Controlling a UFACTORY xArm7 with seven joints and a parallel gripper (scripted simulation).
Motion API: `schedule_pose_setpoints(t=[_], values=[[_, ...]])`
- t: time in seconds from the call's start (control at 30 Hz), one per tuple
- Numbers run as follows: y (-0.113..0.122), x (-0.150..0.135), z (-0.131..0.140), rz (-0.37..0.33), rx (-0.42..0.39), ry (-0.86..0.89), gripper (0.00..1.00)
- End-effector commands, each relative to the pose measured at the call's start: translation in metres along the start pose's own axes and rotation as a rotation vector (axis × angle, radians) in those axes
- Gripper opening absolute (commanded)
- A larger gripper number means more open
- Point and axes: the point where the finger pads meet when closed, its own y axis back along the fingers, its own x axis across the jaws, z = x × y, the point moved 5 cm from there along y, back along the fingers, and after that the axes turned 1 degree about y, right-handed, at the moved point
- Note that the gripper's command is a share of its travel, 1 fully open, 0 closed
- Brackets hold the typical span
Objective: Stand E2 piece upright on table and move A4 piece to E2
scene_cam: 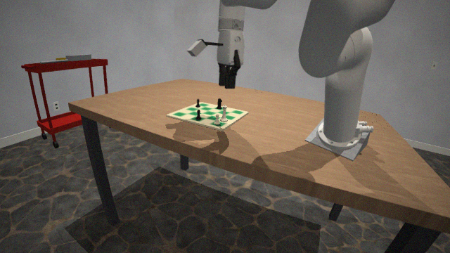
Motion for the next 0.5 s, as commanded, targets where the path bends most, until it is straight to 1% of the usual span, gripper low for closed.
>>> schedule_pose_setpoints(t=[0.0,0.47], values=[[0.0012,0.0009,-0.0004,0.003,0.001,0.000,0.42],[-0.0028,0.0009,-0.0004,0.003,0.001,0.000,0.42]])
